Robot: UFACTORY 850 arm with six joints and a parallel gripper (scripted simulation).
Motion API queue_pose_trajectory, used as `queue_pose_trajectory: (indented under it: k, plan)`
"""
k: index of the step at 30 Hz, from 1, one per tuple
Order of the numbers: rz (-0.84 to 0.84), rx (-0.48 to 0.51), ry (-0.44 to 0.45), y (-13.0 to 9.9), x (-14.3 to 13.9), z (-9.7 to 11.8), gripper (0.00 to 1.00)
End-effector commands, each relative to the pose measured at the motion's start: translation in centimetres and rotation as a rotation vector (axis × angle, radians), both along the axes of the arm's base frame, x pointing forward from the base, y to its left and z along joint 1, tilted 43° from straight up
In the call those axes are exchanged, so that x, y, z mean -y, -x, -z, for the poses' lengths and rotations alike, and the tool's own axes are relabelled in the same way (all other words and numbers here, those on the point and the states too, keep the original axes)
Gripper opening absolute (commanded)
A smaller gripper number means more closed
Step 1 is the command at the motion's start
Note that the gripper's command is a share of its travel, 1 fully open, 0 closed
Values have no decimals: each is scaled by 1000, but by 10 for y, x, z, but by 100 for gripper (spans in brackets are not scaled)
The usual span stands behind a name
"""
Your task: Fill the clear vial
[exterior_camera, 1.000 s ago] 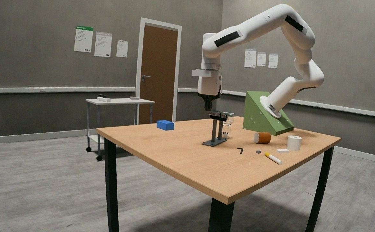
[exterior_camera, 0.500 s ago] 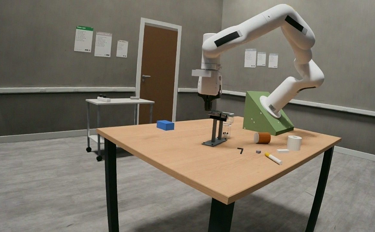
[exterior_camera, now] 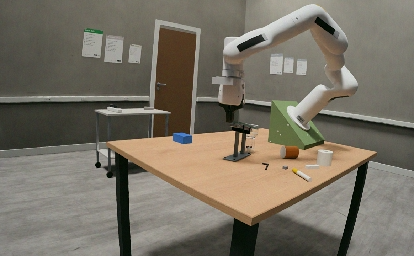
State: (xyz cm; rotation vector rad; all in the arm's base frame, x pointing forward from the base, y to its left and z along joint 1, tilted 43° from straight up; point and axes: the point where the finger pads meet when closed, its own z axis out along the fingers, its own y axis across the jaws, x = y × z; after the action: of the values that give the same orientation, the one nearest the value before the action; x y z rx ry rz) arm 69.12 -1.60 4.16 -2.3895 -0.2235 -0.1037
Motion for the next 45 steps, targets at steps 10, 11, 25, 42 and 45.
queue_pose_trajectory:
  k: [10, 11, 25, 42, 45]
  plan:
    - [1, 2, 0, 17, 0, 5, 0]
    - [1, 2, 0, 19, 0, 5, 0]
    - [1, 2, 0, 16, 0, 4, 0]
    - [1, 2, 0, -2, 1, -1, 0]
    - [1, 2, 0, -2, 1, -1, 0]
